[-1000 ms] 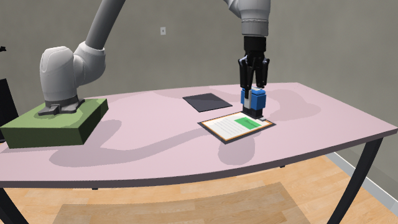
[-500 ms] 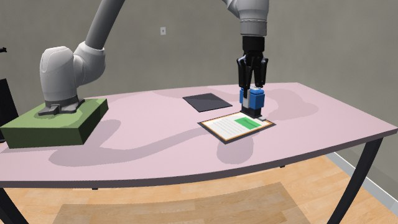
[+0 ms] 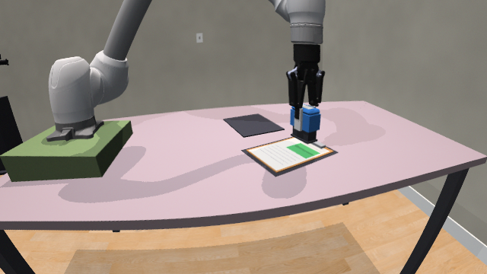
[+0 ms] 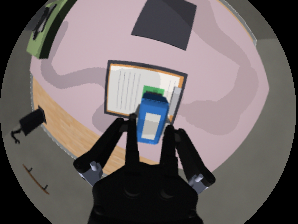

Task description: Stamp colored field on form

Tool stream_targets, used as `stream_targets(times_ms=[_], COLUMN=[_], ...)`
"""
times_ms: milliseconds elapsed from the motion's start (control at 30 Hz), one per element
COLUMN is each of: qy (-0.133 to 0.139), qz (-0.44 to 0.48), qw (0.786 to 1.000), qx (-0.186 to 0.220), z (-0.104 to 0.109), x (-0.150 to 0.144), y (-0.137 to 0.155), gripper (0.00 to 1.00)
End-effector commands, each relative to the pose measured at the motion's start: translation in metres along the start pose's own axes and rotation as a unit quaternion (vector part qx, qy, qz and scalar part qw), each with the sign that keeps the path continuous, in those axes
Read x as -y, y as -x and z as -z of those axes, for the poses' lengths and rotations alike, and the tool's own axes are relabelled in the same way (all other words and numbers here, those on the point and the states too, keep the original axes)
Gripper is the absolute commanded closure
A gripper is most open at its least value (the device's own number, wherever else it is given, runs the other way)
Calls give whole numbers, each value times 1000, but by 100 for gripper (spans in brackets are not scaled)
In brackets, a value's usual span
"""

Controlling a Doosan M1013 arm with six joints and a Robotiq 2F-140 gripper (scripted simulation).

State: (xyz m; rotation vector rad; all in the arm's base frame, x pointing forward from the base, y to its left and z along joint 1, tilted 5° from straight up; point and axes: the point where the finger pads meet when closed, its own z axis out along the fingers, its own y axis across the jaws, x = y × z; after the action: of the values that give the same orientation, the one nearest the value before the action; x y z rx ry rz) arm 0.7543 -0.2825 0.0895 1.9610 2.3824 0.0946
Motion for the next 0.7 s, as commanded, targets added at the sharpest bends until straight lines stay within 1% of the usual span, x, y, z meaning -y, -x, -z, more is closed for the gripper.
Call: stream_targets(times_ms=[0,167,433,500,667], qy=[0,0,0,0,0], qz=[0,0,0,0,0], qw=[1000,1000,1000,1000,1000], qx=[0,0,0,0,0], z=[-1,-8,-26,-26,-35], x=[0,0,0,0,0], y=[0,0,0,0,0], gripper=[83,83,83,83,83])
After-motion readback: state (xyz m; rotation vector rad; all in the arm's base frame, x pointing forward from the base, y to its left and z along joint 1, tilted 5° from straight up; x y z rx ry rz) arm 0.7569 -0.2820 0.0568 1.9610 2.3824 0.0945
